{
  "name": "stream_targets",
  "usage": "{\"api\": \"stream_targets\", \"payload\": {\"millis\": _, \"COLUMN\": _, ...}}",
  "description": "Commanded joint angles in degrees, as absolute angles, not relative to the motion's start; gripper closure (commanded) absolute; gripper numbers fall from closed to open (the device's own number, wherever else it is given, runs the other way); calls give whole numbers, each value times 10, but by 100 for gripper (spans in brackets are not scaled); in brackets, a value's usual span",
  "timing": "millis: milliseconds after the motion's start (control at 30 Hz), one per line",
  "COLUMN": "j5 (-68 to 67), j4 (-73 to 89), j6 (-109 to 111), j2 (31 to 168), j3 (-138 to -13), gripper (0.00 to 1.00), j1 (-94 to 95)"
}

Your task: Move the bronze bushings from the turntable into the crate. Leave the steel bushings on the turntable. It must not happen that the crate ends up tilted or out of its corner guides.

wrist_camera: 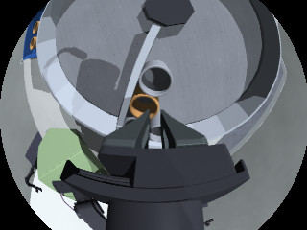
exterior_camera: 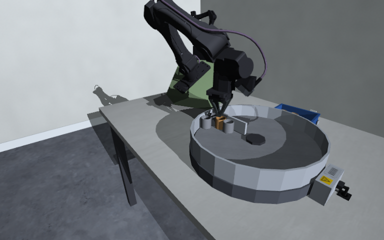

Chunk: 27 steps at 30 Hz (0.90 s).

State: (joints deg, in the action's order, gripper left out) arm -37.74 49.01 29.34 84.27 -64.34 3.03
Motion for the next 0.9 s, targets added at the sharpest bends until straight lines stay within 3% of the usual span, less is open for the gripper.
{"api": "stream_targets", "payload": {"millis": 0, "j5": -377, "j4": 499, "j6": 291, "j2": 820, "j3": -666, "gripper": 85, "j1": 47}}
{"api": "stream_targets", "payload": {"millis": 867, "j5": -368, "j4": 464, "j6": 308, "j2": 825, "j3": -645, "gripper": 85, "j1": 36}}
